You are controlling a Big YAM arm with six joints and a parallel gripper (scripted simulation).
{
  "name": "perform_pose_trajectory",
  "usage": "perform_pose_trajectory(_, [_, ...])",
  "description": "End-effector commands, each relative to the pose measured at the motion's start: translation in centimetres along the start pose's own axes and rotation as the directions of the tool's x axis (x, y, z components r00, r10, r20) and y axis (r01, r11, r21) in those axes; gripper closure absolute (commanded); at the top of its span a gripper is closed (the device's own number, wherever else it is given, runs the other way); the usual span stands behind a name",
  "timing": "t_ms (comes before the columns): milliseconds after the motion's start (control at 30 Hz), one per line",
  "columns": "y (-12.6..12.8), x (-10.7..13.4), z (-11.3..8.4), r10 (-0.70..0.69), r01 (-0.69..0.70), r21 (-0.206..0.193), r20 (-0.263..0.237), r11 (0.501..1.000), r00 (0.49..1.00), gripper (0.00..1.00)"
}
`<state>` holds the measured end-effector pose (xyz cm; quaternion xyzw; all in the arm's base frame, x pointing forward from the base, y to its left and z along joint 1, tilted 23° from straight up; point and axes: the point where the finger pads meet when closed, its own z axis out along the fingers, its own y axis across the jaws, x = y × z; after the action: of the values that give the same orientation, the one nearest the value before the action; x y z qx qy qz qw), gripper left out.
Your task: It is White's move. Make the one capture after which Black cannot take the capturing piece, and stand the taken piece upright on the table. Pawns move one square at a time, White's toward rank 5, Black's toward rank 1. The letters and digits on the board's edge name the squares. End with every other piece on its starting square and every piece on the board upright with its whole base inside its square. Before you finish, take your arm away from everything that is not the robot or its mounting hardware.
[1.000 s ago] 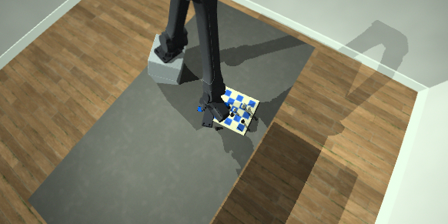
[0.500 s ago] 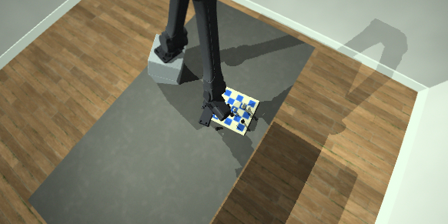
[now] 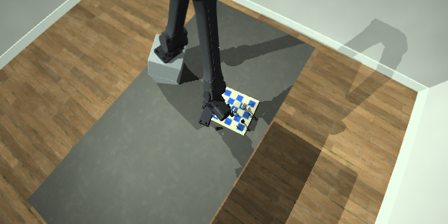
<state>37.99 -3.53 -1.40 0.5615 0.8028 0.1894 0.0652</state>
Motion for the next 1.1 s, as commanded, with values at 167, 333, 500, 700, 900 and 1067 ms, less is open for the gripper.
perform_pose_trajectory(167, [1.9, -1.1, -1.4, -0.002, 0.004, -0.050, 0.039, 0.999, 0.999, 0.64])
perform_pose_trajectory(333, [2.0, -1.1, -1.4, -0.003, 0.005, -0.052, 0.040, 0.999, 0.999, 0.64])
perform_pose_trajectory(500, [1.8, -0.9, -0.8, -0.005, 0.007, -0.044, 0.033, 0.999, 0.999, 0.64])
perform_pose_trajectory(700, [1.2, -0.5, 0.5, -0.002, 0.003, -0.023, 0.018, 1.000, 1.000, 0.64])
perform_pose_trajectory(900, [1.2, -0.5, 1.0, -0.005, 0.006, -0.022, 0.018, 1.000, 1.000, 0.64])
perform_pose_trajectory(1067, [1.2, -0.5, 1.7, -0.001, 0.001, -0.023, 0.018, 1.000, 1.000, 0.64])
